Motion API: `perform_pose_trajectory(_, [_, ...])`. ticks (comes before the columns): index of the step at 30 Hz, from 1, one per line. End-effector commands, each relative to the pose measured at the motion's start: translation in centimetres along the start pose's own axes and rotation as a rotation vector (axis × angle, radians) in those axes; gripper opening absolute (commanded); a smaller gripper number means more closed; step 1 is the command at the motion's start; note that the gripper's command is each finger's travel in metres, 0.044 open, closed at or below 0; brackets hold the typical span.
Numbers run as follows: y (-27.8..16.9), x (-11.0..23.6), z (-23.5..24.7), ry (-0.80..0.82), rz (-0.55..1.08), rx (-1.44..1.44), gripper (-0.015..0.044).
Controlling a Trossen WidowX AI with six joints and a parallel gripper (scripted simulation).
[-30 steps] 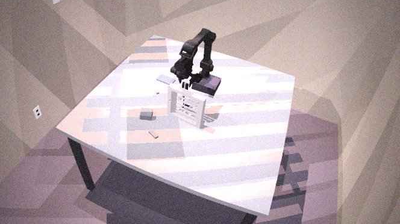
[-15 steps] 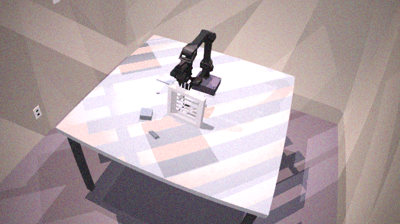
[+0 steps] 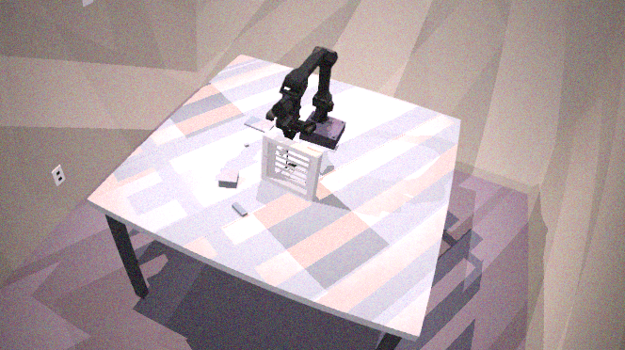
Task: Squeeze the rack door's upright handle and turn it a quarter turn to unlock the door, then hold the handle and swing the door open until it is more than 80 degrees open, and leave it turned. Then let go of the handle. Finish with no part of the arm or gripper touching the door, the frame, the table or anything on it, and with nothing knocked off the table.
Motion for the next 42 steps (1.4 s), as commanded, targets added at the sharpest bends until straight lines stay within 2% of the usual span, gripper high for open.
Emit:
perform_pose_trajectory(1, [0.0,-0.26,-0.01,0.001,0.007,-0.004,0.0049])
perform_pose_trajectory(6, [0.0,-0.26,-0.01,0.001,0.007,-0.004,0.0016])
perform_pose_trajectory(11, [0.0,-0.26,-0.01,0.001,0.007,-0.036,0.0014])
perform_pose_trajectory(42, [0.0,-0.27,0.0,-0.005,0.007,-1.555,0.0014])
Point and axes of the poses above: the point midway between the two fingers, 35 mm back from their tips, its own x axis back along the fingers, its own z axis across the jaws, y = z × x, the point moved 4 cm from there along x, back along the fingers, and after that the axes turned 2 degrees about -x, right-handed, at the moved point
